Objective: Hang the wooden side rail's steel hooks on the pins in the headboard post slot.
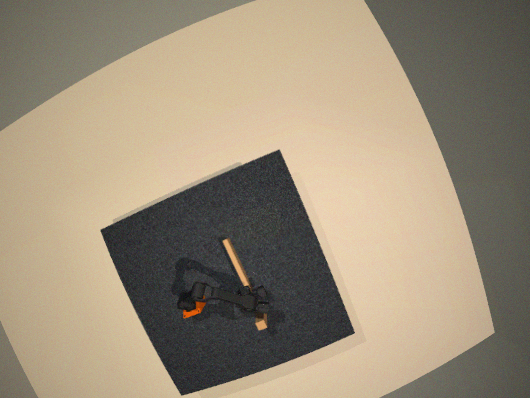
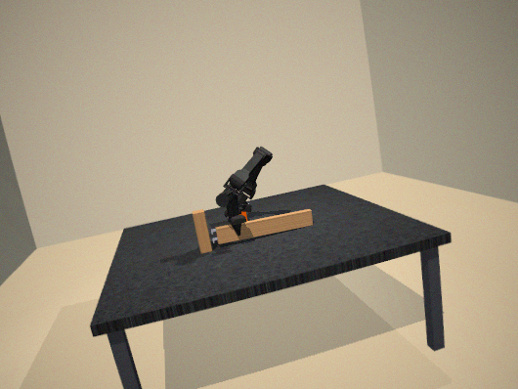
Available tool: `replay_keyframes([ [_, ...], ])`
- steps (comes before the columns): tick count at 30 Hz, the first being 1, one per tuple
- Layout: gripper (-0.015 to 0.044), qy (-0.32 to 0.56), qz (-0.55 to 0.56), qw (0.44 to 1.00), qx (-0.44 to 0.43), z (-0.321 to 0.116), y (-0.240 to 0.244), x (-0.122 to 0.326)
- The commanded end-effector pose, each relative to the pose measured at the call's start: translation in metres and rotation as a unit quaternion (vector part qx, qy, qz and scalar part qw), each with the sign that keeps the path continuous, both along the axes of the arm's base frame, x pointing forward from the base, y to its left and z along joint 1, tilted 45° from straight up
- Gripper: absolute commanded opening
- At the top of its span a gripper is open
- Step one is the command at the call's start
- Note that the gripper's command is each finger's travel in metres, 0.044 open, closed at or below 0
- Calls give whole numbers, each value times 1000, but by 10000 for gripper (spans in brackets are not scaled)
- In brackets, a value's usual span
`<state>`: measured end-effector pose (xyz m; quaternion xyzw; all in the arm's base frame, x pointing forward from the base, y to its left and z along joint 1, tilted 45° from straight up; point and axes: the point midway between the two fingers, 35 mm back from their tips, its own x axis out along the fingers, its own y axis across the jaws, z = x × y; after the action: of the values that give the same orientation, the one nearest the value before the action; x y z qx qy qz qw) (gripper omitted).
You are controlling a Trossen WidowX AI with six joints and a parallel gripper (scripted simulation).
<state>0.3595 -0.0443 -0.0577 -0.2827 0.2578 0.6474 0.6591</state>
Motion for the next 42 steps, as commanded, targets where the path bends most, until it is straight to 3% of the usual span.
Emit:
replay_keyframes([
  [1,0,-3,-1,1000,-3,-1,-4,0],
  [42,0,-3,-1,1000,-3,-3,-8,0],
])
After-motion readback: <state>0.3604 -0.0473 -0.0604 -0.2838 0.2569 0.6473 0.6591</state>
